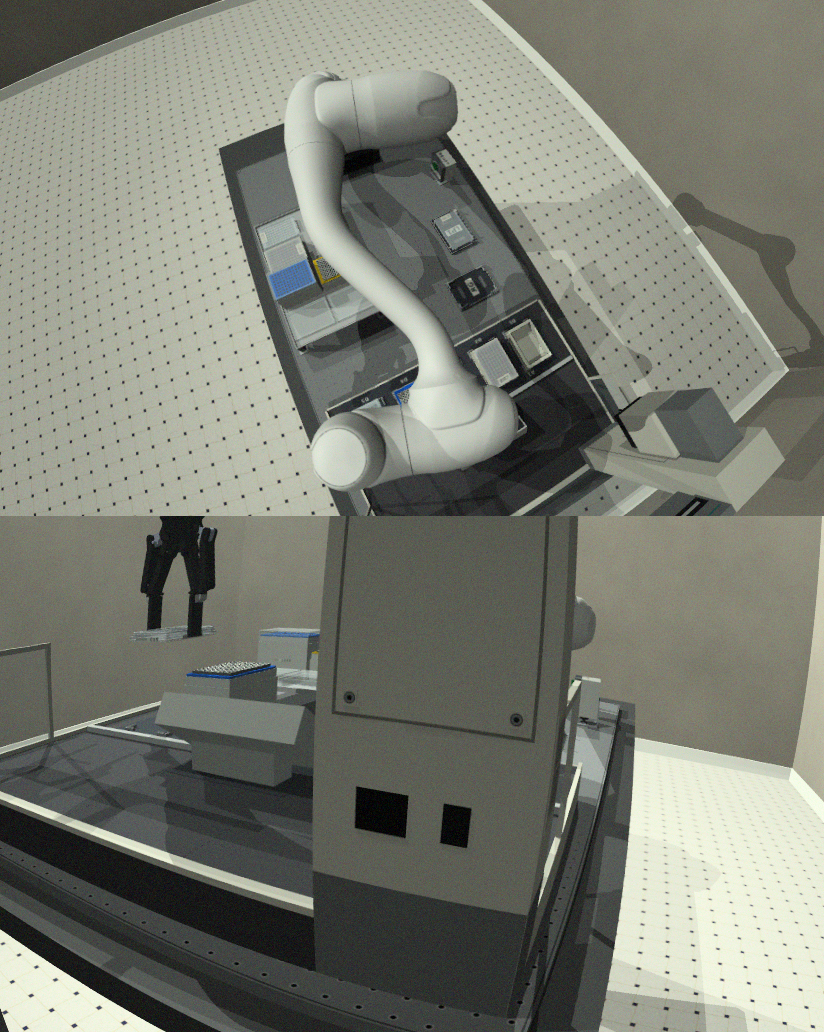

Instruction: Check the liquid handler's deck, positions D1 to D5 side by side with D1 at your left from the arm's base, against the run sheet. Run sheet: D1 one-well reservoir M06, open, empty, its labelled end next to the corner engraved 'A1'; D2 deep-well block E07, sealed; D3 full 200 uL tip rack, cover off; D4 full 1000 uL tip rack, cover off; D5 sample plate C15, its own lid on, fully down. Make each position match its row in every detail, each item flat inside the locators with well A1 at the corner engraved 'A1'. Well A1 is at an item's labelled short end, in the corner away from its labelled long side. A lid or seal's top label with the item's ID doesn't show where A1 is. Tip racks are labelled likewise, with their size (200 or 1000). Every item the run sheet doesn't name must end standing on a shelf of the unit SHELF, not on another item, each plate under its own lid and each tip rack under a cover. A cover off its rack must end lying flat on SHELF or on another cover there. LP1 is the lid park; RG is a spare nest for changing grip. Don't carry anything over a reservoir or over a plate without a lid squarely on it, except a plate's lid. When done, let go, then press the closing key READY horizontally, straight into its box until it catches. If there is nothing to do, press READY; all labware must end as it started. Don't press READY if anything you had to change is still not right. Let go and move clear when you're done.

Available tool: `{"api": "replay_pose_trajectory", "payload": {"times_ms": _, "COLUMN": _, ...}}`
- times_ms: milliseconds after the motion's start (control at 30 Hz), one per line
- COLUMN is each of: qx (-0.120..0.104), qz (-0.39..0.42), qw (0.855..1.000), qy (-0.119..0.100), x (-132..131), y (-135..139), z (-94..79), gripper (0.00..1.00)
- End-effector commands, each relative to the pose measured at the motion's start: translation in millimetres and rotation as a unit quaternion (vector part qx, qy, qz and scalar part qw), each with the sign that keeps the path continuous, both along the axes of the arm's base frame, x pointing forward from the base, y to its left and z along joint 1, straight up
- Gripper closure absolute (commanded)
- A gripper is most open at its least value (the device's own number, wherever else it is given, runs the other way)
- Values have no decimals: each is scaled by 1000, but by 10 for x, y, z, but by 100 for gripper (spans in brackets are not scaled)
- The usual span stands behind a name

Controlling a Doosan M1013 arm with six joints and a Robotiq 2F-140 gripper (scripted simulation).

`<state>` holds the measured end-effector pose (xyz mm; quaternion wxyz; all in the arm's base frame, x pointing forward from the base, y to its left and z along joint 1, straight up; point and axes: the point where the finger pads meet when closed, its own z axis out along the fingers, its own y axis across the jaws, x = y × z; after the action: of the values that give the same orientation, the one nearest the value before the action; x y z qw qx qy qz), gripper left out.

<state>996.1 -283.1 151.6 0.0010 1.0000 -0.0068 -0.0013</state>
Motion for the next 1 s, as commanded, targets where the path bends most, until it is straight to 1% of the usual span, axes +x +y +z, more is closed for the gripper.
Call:
{"api": "replay_pose_trajectory", "payload": {"times_ms": 0, "qx": 0, "qz": 0, "qw": 1000, "qy": -1, "x": 3, "y": 0, "z": 14, "gripper": 90}}
{"api": "replay_pose_trajectory", "payload": {"times_ms": 967, "qx": 0, "qz": 0, "qw": 1000, "qy": -1, "x": 3, "y": -1, "z": -436, "gripper": 90}}
